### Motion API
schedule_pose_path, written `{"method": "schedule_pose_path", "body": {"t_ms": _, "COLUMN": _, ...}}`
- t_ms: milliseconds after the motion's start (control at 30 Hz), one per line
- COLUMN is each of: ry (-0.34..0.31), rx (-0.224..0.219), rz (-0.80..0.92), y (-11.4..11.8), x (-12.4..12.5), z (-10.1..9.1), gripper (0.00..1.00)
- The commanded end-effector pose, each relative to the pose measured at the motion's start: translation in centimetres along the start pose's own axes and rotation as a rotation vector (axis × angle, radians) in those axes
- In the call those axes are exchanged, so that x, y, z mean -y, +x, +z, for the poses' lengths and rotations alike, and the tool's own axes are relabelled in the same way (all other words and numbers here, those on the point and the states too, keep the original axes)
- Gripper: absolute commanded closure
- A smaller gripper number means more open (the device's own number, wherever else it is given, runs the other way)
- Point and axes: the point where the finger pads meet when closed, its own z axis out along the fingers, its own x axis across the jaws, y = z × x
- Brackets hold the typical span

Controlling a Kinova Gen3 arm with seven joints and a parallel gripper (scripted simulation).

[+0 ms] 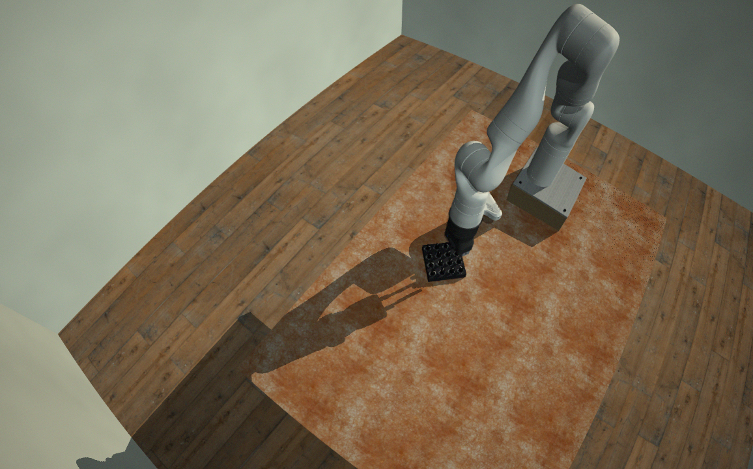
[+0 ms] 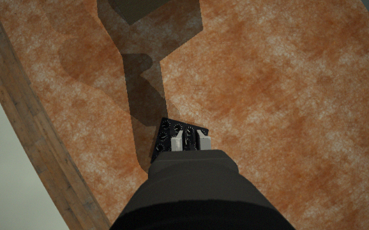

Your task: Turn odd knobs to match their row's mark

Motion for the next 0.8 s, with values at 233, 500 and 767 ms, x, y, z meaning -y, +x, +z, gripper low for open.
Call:
{"method": "schedule_pose_path", "body": {"t_ms": 233, "ry": -0.002, "rx": -0.001, "rz": 0.000, "y": 0.02, "x": -0.06, "z": -0.04, "gripper": 0.54}}
{"method": "schedule_pose_path", "body": {"t_ms": 500, "ry": 0.000, "rx": 0.000, "rz": 0.000, "y": 0.02, "x": -0.05, "z": 0.32, "gripper": 0.54}}
{"method": "schedule_pose_path", "body": {"t_ms": 767, "ry": 0.000, "rx": 0.000, "rz": 0.000, "y": 0.03, "x": -0.04, "z": 0.82, "gripper": 0.54}}
